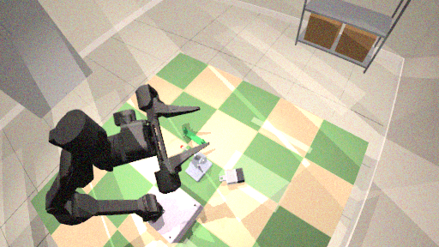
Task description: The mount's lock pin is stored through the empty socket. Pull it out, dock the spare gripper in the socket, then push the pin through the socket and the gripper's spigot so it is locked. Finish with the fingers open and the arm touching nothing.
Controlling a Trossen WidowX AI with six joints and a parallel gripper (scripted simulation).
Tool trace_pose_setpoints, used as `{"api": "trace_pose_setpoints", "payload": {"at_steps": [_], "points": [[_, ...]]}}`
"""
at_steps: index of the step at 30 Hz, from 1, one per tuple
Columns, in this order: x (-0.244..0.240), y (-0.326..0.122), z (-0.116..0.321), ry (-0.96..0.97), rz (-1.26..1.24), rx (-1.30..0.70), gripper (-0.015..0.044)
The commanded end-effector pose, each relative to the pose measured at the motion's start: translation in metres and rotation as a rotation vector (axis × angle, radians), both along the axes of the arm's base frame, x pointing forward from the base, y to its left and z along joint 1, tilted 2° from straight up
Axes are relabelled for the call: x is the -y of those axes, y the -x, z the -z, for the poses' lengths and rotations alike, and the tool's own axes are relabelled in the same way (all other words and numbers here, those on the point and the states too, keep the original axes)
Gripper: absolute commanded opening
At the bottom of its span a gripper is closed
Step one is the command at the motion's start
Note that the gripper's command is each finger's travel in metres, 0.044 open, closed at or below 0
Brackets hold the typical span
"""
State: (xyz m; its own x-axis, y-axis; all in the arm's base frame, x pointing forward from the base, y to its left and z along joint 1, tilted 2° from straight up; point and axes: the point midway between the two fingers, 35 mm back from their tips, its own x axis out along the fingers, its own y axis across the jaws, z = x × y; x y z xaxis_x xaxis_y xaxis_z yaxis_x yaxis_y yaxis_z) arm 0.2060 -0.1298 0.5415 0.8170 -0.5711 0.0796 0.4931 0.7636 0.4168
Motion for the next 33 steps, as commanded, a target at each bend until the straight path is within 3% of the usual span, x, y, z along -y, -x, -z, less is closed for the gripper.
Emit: {"api": "trace_pose_setpoints", "payload": {"at_steps": [1,18,33], "points": [[-0.001,-0.029,0.029,0.031,-0.057,-0.146,0.03],[-0.04,-0.103,0.124,0.241,-0.33,-0.613,0.03],[-0.096,-0.137,0.211,0.499,-0.645,-0.97,0.03]]}}
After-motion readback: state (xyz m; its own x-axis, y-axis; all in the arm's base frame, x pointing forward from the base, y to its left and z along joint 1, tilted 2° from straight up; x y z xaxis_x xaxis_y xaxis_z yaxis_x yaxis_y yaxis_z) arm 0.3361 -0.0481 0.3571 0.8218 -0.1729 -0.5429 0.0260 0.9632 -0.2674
